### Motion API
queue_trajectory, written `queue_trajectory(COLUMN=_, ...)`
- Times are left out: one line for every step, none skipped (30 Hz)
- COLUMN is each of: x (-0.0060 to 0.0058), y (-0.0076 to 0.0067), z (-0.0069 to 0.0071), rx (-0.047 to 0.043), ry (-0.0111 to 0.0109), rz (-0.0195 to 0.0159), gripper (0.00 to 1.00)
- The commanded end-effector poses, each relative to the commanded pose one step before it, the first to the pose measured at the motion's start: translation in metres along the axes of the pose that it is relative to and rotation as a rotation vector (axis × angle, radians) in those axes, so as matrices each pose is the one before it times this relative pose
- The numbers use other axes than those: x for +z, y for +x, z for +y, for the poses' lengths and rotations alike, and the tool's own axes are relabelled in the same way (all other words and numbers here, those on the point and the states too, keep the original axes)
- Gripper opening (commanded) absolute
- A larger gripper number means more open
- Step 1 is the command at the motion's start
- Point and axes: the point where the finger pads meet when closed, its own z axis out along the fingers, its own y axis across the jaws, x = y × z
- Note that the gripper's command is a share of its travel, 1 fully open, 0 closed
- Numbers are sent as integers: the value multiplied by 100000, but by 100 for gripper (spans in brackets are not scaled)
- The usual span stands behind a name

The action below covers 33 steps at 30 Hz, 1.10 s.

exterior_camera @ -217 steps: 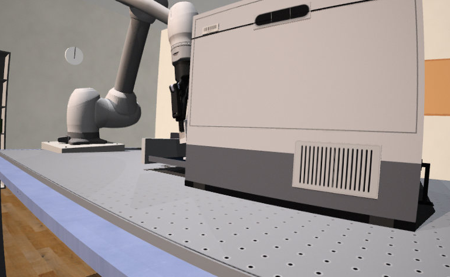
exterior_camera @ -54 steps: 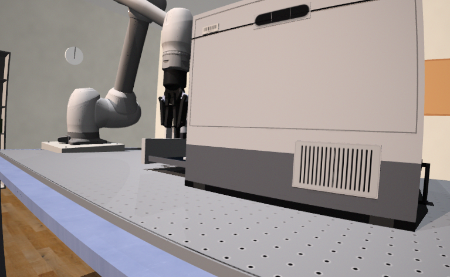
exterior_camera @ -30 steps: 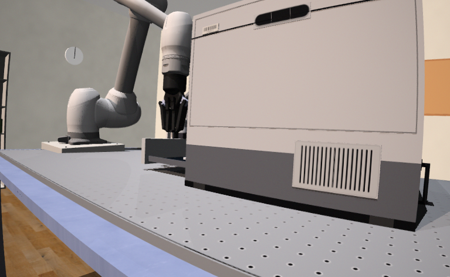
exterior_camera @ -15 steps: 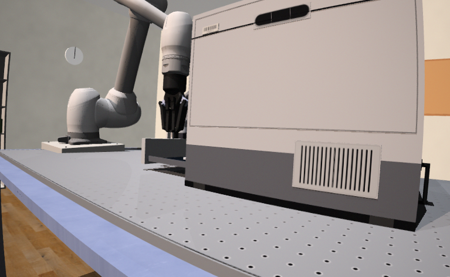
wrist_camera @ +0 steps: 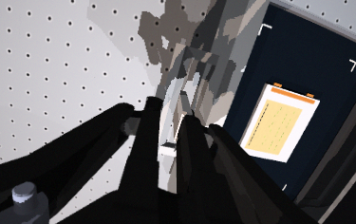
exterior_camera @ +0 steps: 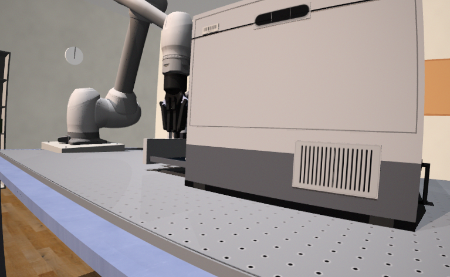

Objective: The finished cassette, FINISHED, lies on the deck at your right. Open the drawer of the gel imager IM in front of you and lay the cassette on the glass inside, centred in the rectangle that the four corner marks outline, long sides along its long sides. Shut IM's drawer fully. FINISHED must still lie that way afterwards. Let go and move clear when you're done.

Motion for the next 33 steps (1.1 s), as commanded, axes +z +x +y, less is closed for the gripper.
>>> queue_trajectory(x=-1, y=3, z=210, rx=-2, ry=-34, rz=17, gripper=10)
queue_trajectory(x=0, y=0, z=0, rx=0, ry=0, rz=0, gripper=10)
queue_trajectory(x=3, y=0, z=133, rx=0, ry=0, rz=0, gripper=10)
queue_trajectory(x=3, y=0, z=133, rx=0, ry=0, rz=0, gripper=10)
queue_trajectory(x=3, y=0, z=133, rx=0, ry=0, rz=0, gripper=10)
queue_trajectory(x=3, y=0, z=133, rx=0, ry=0, rz=0, gripper=10)
queue_trajectory(x=3, y=0, z=133, rx=0, ry=0, rz=0, gripper=10)
queue_trajectory(x=3, y=0, z=133, rx=0, ry=0, rz=0, gripper=10)
queue_trajectory(x=3, y=0, z=133, rx=0, ry=0, rz=0, gripper=10)
queue_trajectory(x=3, y=0, z=133, rx=0, ry=0, rz=0, gripper=10)
queue_trajectory(x=3, y=0, z=133, rx=0, ry=0, rz=0, gripper=10)
queue_trajectory(x=3, y=0, z=133, rx=0, ry=0, rz=0, gripper=10)
queue_trajectory(x=3, y=0, z=133, rx=0, ry=0, rz=0, gripper=10)
queue_trajectory(x=3, y=0, z=133, rx=0, ry=0, rz=0, gripper=10)
queue_trajectory(x=3, y=0, z=133, rx=0, ry=0, rz=0, gripper=10)
queue_trajectory(x=3, y=0, z=133, rx=0, ry=0, rz=0, gripper=10)
queue_trajectory(x=3, y=0, z=133, rx=0, ry=0, rz=0, gripper=10)
queue_trajectory(x=0, y=0, z=0, rx=0, ry=0, rz=0, gripper=10)
queue_trajectory(x=0, y=0, z=0, rx=0, ry=0, rz=0, gripper=10)
queue_trajectory(x=3, y=0, z=133, rx=0, ry=0, rz=0, gripper=10)
queue_trajectory(x=3, y=0, z=133, rx=0, ry=0, rz=0, gripper=10)
queue_trajectory(x=3, y=0, z=133, rx=0, ry=0, rz=0, gripper=10)
queue_trajectory(x=3, y=0, z=133, rx=0, ry=0, rz=0, gripper=10)
queue_trajectory(x=3, y=0, z=133, rx=0, ry=0, rz=0, gripper=10)
queue_trajectory(x=3, y=0, z=133, rx=0, ry=0, rz=0, gripper=10)
queue_trajectory(x=3, y=0, z=133, rx=0, ry=0, rz=0, gripper=10)
queue_trajectory(x=3, y=0, z=133, rx=0, ry=0, rz=0, gripper=10)
queue_trajectory(x=3, y=0, z=133, rx=0, ry=0, rz=0, gripper=10)
queue_trajectory(x=3, y=0, z=133, rx=0, ry=0, rz=0, gripper=10)
queue_trajectory(x=3, y=0, z=133, rx=0, ry=0, rz=0, gripper=10)
queue_trajectory(x=3, y=0, z=133, rx=0, ry=0, rz=0, gripper=10)
queue_trajectory(x=3, y=0, z=133, rx=0, ry=0, rz=0, gripper=10)
queue_trajectory(x=3, y=0, z=133, rx=0, ry=0, rz=0, gripper=10)
